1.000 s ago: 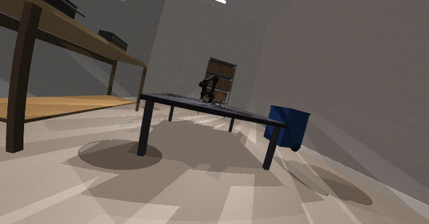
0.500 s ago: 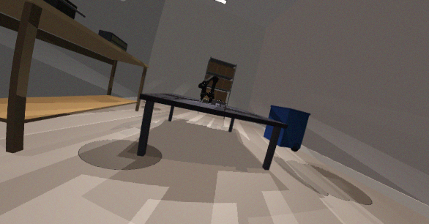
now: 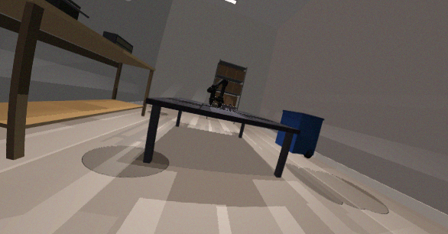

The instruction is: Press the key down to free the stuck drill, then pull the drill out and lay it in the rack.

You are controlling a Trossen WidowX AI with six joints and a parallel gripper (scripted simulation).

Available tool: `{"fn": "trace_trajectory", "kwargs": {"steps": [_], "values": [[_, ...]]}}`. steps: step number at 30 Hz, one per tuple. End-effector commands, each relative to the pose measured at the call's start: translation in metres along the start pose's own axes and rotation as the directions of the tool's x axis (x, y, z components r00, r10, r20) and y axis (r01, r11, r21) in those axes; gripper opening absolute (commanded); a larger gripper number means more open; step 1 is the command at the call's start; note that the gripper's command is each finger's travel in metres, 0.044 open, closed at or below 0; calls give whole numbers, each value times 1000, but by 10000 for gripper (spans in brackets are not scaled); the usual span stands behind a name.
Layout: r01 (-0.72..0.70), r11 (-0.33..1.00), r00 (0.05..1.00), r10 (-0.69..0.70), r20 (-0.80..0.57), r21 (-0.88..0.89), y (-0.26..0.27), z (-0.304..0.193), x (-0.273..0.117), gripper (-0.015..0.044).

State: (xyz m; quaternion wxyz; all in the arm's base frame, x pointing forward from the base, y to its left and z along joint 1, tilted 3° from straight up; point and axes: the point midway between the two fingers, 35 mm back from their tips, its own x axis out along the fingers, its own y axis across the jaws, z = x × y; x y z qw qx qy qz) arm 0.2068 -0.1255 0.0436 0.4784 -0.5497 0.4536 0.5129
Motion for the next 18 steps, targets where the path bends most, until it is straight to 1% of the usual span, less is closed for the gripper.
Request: {"fn": "trace_trajectory", "kwargs": {"steps": [1, 9, 18], "values": [[1, 1000, 1000, -1, 0, 0, 0, 0, 0, 236], [1, 1000, 1000, -1, 0, 0, 0, 0, 0, 440], [3, 1000, 1000, -3, 4, -3, 2, 1, -37, 440]]}}
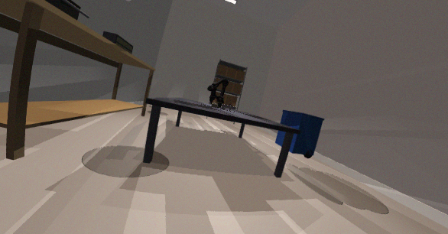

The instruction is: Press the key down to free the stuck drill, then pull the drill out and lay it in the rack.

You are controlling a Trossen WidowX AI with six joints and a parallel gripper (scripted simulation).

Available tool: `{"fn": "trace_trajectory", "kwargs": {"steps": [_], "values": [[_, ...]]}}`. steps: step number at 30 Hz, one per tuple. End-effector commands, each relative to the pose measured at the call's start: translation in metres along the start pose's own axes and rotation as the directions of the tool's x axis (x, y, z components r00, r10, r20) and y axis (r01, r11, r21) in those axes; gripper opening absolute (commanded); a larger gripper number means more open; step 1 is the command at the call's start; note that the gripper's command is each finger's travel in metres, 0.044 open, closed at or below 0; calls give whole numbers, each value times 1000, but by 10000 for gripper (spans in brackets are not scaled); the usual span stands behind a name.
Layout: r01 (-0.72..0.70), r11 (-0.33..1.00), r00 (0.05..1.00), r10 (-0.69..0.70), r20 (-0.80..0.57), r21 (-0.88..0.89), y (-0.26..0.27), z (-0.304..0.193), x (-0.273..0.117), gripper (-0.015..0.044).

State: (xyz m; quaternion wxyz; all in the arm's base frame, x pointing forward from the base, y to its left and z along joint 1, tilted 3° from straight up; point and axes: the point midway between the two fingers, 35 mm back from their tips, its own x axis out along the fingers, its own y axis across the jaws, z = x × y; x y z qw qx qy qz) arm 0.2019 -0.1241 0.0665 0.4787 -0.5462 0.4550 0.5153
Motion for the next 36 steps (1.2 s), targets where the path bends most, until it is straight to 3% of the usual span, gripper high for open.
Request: {"fn": "trace_trajectory", "kwargs": {"steps": [1, 11, 14, 20, 23, 29, 36], "values": [[10, 1000, 1000, -10, -1, -6, -1, -1, -18, 440], [10, 1000, 1000, -10, -1, -6, -3, -2, -55, 440], [7, 1000, 1000, -7, -5, 6, -2, -2, -48, 440], [110, 986, 992, -100, -78, 124, -11, -20, -61, 440], [240, 947, 965, -210, -157, 212, -26, -38, -78, 440], [579, 733, 809, -460, -367, 357, -56, -84, -142, 440], [867, 346, 496, -655, -569, 358, -68, -120, -242, 440]]}}
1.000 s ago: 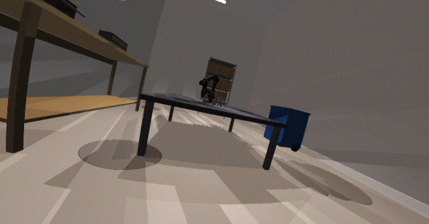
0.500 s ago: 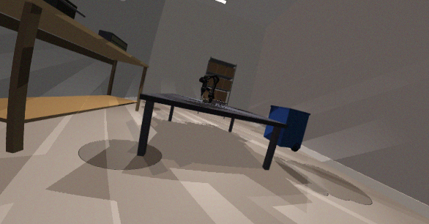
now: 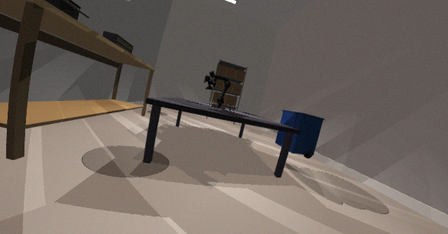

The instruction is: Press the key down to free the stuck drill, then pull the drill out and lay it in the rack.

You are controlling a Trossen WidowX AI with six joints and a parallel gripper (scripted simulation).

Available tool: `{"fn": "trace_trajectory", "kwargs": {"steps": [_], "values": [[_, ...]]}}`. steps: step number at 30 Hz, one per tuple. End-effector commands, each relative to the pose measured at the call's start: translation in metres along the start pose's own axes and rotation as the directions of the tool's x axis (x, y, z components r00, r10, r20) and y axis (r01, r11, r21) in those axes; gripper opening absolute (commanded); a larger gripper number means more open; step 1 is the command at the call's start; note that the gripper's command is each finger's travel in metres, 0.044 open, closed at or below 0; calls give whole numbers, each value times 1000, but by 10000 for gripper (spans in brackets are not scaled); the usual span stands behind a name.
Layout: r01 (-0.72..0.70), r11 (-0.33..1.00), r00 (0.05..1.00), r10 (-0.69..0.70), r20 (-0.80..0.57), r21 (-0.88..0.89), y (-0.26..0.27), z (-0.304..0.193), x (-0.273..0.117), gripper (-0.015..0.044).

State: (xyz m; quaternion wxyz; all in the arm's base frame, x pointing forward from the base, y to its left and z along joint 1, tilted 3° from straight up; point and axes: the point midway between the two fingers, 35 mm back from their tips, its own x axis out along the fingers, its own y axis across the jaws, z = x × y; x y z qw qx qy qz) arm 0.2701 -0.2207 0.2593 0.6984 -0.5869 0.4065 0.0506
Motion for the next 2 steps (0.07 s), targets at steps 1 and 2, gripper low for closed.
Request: {"fn": "trace_trajectory", "kwargs": {"steps": [1, 2], "values": [[264, 955, 964, -262, -34, 138, -60, -15, -38, 440], [321, 933, 947, -319, -42, 164, -72, -19, -48, 440]]}}
